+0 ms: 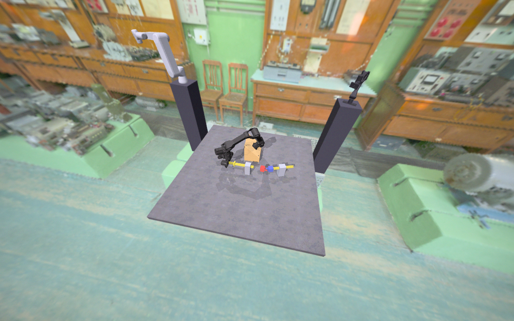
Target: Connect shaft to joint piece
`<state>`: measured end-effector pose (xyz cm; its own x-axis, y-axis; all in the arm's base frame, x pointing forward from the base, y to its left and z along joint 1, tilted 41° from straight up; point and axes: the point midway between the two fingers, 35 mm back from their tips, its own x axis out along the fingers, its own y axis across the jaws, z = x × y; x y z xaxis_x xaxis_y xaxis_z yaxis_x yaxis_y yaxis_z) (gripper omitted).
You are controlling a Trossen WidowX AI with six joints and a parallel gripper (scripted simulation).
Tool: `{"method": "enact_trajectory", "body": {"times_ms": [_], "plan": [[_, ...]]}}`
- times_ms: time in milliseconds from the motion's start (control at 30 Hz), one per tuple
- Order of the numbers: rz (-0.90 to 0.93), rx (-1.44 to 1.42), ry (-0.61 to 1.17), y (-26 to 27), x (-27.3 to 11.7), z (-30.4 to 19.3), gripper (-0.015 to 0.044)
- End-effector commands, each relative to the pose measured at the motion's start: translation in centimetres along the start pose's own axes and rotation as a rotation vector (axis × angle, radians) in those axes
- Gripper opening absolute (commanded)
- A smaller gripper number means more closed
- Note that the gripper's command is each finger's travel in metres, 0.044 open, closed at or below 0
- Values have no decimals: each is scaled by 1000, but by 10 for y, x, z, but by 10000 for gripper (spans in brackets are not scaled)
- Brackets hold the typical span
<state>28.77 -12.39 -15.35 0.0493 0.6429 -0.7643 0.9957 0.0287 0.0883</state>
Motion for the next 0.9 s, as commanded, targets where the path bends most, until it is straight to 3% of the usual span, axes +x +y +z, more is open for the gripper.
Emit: {"method": "enact_trajectory", "body": {"times_ms": [0, 233, 700, 767, 867], "plan": [[2, 8, 7, -1, 2, -1, 282], [2, 8, 7, -1, 2, -1, 102], [2, 8, 7, -1, 2, -1, 102], [2, 8, 7, -1, 2, -1, 67], [2, 8, 7, -1, 2, -1, 67]]}}
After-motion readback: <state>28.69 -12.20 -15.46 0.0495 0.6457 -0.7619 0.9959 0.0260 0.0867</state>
